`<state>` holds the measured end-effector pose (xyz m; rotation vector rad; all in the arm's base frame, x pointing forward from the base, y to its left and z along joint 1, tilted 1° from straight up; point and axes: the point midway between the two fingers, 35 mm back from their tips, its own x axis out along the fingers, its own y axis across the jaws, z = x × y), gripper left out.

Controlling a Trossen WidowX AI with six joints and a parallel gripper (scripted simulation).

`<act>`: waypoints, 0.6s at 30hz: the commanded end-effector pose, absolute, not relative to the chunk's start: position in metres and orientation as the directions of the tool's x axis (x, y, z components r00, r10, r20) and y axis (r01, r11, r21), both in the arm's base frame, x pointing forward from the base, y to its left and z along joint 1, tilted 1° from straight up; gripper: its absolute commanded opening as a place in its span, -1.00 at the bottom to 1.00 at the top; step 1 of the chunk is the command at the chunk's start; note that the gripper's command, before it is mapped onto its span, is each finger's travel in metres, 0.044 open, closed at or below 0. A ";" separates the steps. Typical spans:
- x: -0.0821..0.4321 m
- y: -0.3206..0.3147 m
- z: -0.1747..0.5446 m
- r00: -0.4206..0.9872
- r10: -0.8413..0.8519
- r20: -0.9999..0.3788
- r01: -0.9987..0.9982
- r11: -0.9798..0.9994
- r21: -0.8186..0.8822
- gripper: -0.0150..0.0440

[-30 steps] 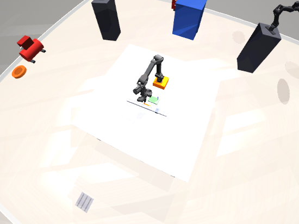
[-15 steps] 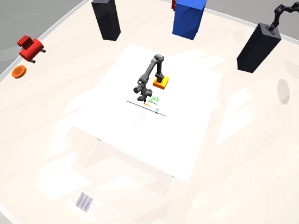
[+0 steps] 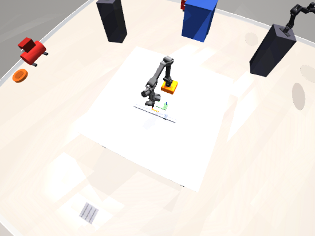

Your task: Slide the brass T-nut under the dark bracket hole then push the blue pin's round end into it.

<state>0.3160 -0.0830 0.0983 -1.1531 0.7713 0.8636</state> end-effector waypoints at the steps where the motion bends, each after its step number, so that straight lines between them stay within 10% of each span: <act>1: 0.313 -0.081 0.098 0.479 0.176 -0.860 -0.876 0.167 -0.453 -1.00; 18: 0.310 -0.081 0.096 0.525 0.167 -0.835 -0.850 0.160 -0.502 -1.00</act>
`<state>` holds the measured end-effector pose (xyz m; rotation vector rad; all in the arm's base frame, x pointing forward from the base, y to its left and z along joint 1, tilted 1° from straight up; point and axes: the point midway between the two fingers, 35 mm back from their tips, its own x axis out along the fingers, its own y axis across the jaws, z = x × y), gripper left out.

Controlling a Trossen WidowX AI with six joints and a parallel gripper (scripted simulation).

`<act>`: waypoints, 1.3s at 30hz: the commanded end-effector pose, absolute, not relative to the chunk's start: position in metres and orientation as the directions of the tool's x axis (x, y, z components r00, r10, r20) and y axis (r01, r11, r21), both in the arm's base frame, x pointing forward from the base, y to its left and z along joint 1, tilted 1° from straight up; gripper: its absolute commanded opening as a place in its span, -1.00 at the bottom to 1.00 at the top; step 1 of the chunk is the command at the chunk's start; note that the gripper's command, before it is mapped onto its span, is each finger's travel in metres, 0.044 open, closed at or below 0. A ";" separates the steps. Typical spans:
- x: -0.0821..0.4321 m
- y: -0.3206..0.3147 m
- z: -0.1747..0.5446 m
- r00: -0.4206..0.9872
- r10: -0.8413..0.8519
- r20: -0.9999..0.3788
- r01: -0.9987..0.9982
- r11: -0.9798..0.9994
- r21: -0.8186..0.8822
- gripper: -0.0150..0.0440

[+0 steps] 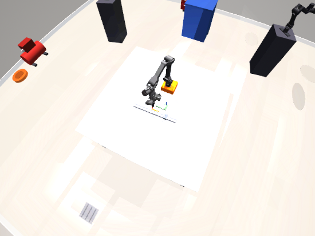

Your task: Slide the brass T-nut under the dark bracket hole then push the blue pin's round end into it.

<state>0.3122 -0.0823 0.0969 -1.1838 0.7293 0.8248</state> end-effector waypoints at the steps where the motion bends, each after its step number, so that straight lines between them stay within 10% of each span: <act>1: 0.309 -0.080 0.096 0.527 0.167 -0.833 -0.848 0.160 -0.505 -1.00; 39: 0.300 -0.078 0.093 0.623 0.147 -0.768 -0.782 0.139 -0.607 -1.00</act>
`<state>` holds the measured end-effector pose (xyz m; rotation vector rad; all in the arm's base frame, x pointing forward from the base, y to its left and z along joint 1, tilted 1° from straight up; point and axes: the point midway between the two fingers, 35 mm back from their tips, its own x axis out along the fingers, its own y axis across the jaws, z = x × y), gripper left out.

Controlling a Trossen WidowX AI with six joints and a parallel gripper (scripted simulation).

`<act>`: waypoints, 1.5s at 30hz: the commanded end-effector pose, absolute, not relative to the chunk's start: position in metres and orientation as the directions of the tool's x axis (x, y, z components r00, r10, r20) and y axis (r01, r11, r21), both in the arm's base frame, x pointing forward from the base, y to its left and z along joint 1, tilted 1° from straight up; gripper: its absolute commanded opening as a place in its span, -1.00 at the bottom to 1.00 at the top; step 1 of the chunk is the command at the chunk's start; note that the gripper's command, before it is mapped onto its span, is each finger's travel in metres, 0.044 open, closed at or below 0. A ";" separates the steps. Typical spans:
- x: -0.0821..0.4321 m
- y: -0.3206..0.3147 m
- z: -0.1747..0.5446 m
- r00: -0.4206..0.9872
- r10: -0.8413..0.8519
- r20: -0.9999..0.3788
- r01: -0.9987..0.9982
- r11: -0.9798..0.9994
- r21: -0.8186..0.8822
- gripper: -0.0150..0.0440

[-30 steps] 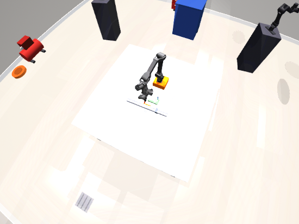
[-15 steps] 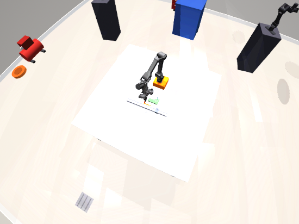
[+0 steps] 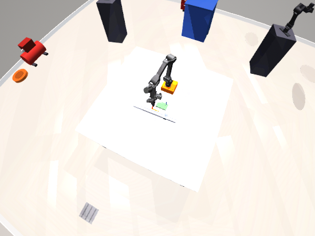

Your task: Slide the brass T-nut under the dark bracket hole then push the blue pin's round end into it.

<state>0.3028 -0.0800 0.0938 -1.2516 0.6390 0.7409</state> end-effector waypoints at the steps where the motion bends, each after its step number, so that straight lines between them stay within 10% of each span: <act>1: 0.300 -0.078 0.093 0.625 0.146 -0.767 -0.780 0.138 -0.610 -1.00; 45: 0.288 -0.074 0.089 0.720 0.124 -0.683 -0.694 0.106 -0.712 -1.00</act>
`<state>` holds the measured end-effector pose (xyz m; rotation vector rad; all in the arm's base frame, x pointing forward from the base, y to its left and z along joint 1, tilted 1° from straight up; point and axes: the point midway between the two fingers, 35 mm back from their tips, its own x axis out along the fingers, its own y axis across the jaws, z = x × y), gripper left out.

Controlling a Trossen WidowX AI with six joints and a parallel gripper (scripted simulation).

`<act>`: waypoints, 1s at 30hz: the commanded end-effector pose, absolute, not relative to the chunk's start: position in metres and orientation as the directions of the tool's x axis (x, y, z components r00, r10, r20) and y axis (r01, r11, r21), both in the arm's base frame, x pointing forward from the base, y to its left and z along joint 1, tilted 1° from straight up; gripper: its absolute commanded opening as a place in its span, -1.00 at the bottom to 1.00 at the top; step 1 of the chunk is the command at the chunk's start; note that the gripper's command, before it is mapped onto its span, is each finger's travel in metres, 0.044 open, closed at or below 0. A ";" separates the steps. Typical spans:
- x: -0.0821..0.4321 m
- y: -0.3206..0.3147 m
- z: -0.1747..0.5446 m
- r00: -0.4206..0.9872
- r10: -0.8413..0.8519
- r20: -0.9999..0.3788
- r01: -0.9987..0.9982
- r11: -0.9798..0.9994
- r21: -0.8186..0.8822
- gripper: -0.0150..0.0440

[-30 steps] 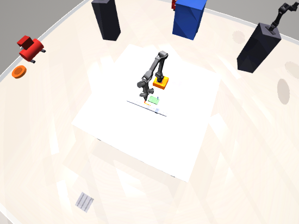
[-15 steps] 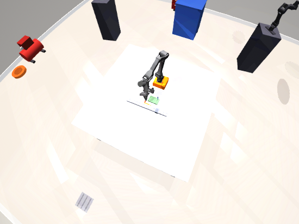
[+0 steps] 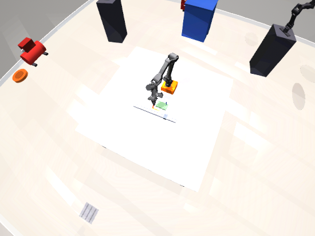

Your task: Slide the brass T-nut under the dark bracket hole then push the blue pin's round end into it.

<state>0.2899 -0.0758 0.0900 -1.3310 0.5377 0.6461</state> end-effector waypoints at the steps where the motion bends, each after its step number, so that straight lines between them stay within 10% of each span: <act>1: 0.288 -0.074 0.089 0.720 0.124 -0.683 -0.694 0.106 -0.712 -1.00; 30: 0.289 -0.075 0.044 0.720 0.129 -0.682 -0.694 0.106 -0.712 -1.00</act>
